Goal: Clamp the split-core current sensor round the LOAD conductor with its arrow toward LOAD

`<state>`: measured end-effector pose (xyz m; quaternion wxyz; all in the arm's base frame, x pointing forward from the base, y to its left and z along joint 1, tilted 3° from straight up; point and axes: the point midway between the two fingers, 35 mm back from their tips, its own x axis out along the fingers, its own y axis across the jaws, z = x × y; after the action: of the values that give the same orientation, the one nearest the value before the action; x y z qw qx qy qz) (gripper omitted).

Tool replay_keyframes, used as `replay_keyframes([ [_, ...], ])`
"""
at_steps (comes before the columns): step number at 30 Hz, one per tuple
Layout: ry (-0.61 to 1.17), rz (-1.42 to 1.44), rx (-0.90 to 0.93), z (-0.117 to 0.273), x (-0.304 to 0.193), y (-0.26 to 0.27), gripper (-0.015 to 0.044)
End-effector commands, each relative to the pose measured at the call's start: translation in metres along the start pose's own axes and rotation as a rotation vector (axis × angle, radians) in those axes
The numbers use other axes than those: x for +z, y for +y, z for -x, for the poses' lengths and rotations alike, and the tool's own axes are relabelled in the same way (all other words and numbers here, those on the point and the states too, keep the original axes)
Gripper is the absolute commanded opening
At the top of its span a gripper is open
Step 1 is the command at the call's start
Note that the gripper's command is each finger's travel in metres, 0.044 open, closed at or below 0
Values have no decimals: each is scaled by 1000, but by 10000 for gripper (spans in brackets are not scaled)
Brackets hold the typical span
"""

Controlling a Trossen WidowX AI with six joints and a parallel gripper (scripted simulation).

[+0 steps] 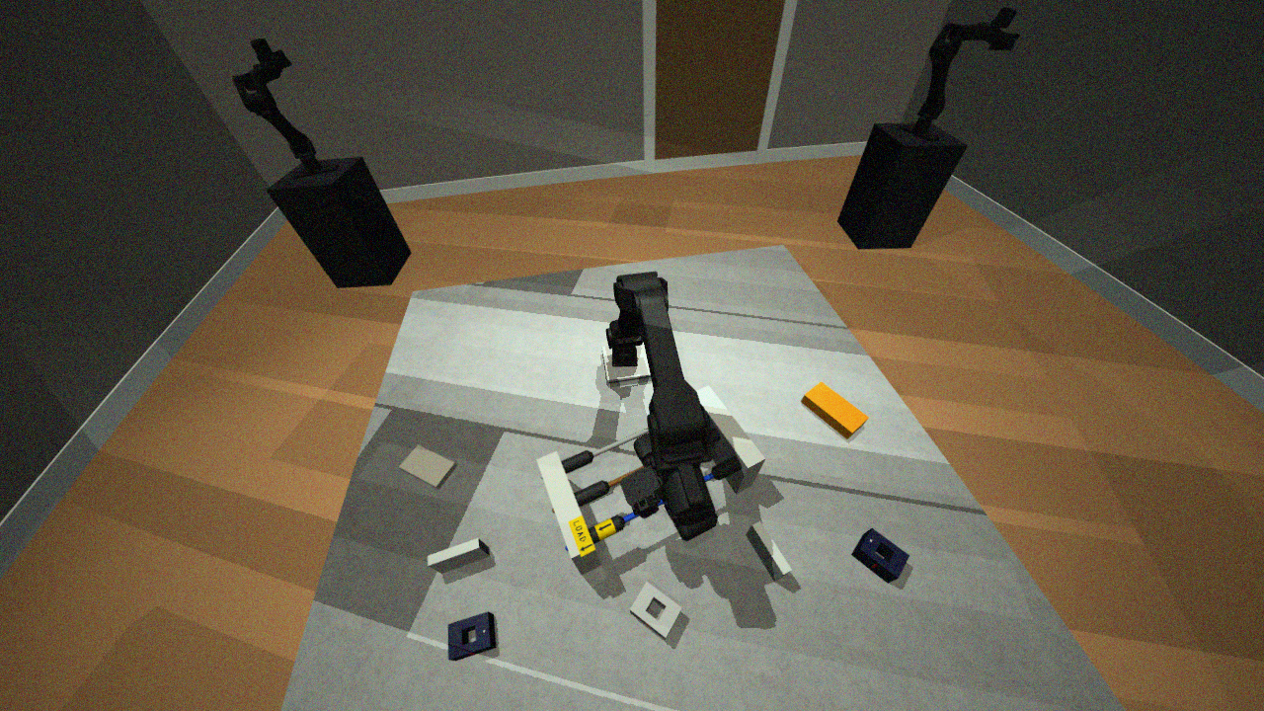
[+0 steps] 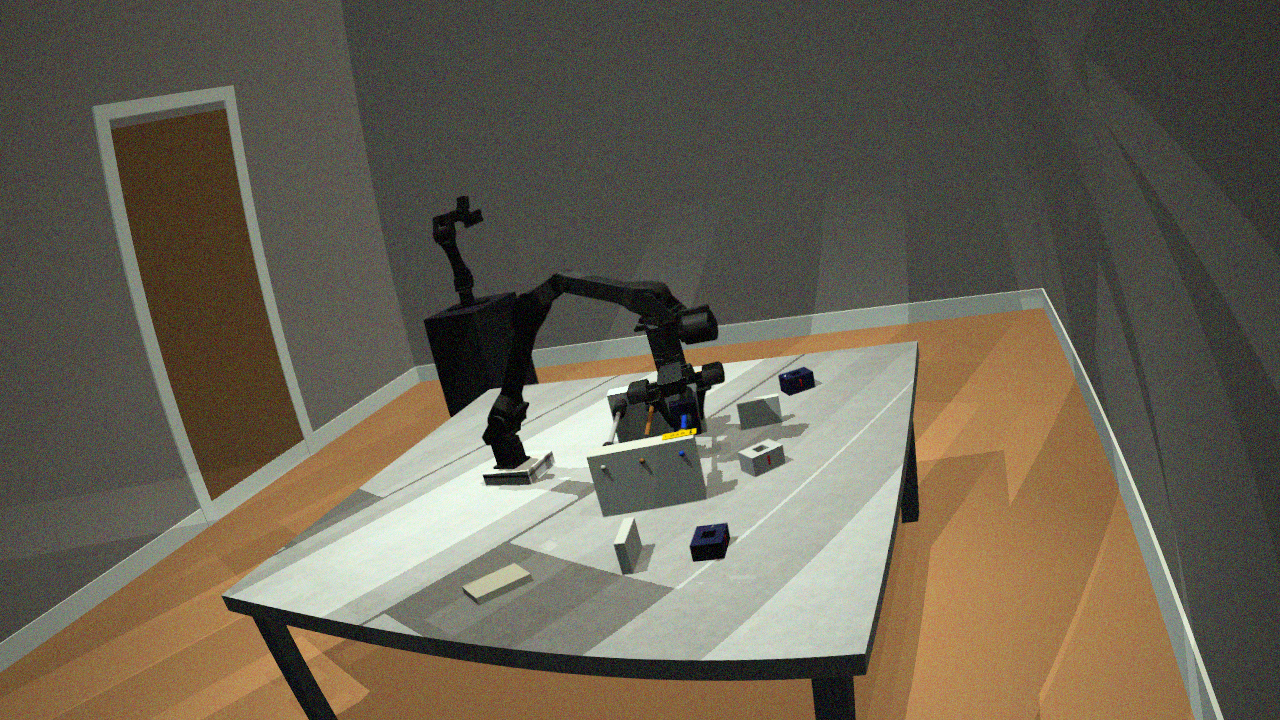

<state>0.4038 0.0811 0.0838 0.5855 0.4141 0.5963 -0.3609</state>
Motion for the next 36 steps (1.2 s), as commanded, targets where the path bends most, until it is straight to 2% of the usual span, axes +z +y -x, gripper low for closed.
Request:
replay_keyframes([
  [1, 0, 0, 0, 0, 0, 0, 351],
  [5, 0, 0, 0, 0, 0, 0, 440],
  [14, 0, 0, 5, 3, 0, 0, 440],
  [21, -13, 16, 202, 94, 1, -23, 440],
  [36, -13, 17, 208, 96, 1, -24, 440],
])
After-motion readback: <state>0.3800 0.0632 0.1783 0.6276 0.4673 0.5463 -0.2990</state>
